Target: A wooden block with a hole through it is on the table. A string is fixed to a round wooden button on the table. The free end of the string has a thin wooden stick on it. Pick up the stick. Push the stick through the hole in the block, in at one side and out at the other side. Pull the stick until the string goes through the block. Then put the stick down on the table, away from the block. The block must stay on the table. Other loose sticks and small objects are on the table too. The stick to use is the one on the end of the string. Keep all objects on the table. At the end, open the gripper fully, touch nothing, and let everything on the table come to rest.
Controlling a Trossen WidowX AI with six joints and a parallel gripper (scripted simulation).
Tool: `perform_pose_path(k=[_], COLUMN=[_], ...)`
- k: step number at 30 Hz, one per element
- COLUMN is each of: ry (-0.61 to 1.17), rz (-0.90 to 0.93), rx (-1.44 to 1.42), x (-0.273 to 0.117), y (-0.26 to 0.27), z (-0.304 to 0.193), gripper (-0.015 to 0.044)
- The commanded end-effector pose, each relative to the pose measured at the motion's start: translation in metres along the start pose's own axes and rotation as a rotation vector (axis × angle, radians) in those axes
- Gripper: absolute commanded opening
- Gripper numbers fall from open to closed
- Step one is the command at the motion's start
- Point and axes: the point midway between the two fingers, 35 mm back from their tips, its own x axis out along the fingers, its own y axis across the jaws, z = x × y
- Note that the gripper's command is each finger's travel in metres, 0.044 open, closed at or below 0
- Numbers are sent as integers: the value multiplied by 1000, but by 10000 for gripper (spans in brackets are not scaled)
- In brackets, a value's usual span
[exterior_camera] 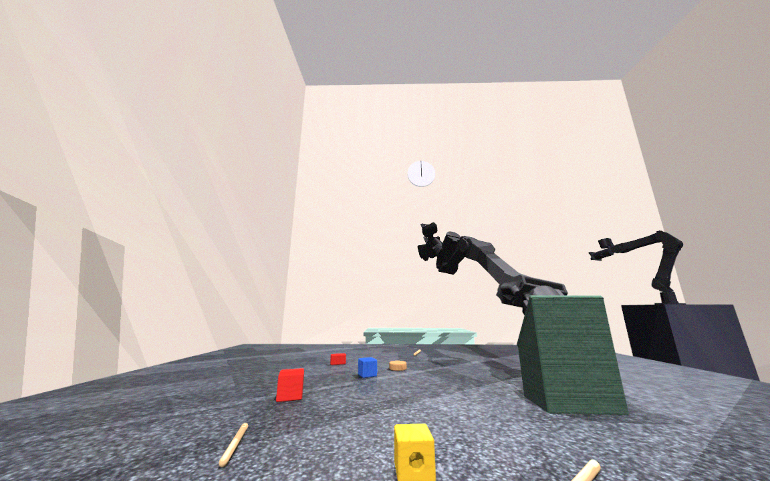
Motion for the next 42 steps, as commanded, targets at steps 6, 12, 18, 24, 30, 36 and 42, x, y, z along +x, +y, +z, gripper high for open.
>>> perform_pose_path(k=[6,12,18,24,30,36,42], ry=[-2,-24,-37,-86,-171,-275,-404], rz=[66,221,293,423,592,739,882], rx=[102,343,520,701,913,1081,1224], x=[-4,-16,-26,-40,-61,-86,-115], y=[17,48,52,55,38,5,-43], z=[22,87,148,213,296,373,444], gripper=[440,440,440,440,440,440,440])
